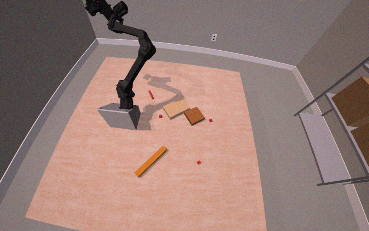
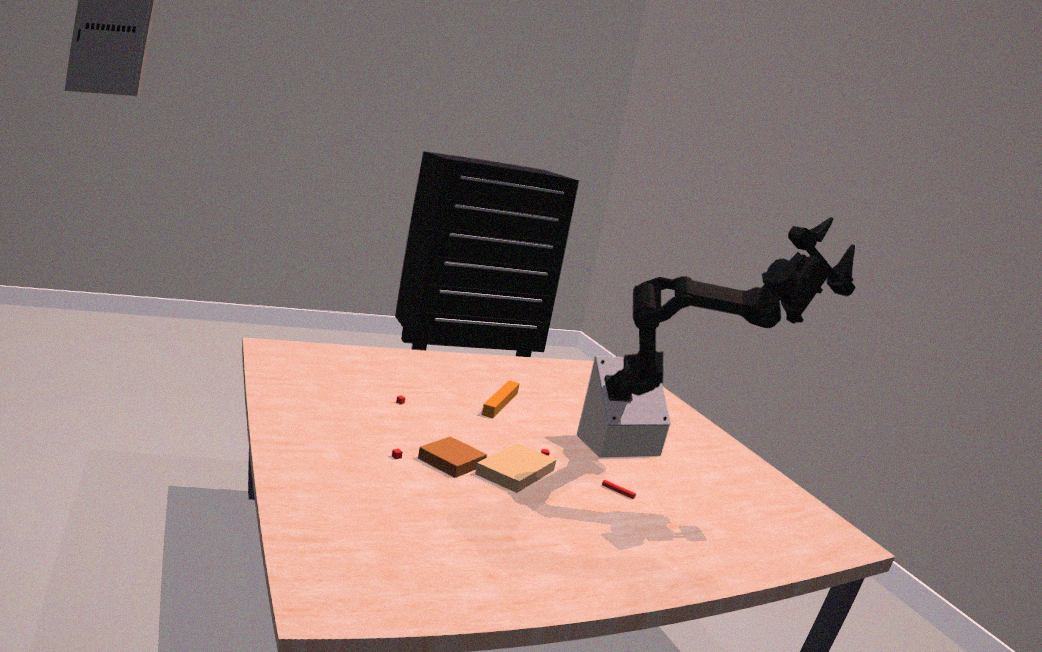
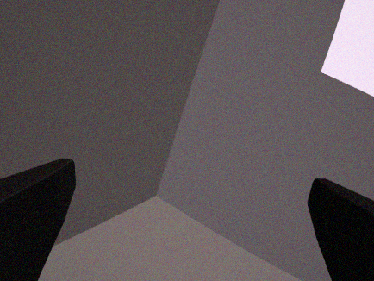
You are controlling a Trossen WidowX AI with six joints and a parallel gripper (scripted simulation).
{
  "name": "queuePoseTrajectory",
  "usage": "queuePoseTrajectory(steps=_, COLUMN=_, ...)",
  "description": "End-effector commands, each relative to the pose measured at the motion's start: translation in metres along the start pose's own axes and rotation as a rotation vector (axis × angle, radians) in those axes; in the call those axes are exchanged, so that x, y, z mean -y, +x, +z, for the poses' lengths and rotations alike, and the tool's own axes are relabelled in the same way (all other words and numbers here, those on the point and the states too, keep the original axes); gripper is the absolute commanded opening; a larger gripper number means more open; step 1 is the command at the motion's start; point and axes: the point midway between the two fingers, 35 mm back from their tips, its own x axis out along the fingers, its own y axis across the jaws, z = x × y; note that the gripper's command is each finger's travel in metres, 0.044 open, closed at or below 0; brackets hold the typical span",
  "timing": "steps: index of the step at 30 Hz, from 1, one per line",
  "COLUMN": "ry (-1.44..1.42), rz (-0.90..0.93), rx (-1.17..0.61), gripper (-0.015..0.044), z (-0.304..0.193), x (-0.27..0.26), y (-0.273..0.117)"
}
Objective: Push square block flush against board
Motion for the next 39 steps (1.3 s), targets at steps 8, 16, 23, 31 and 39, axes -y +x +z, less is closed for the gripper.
queuePoseTrajectory(steps=8, ry=0.03, rz=0.069, rx=-0.004, gripper=0.019, z=-0.003, x=-0.02, y=-0.004)
queuePoseTrajectory(steps=16, ry=0.089, rz=0.246, rx=-0.049, gripper=0.0, z=-0.018, x=-0.069, y=-0.024)
queuePoseTrajectory(steps=23, ry=0.123, rz=0.387, rx=-0.114, gripper=0.0, z=-0.036, x=-0.106, y=-0.048)
queuePoseTrajectory(steps=31, ry=0.199, rz=0.544, rx=-0.183, gripper=0.0, z=-0.053, x=-0.145, y=-0.082)
queuePoseTrajectory(steps=39, ry=0.277, rz=0.691, rx=-0.277, gripper=0.0, z=-0.073, x=-0.176, y=-0.125)
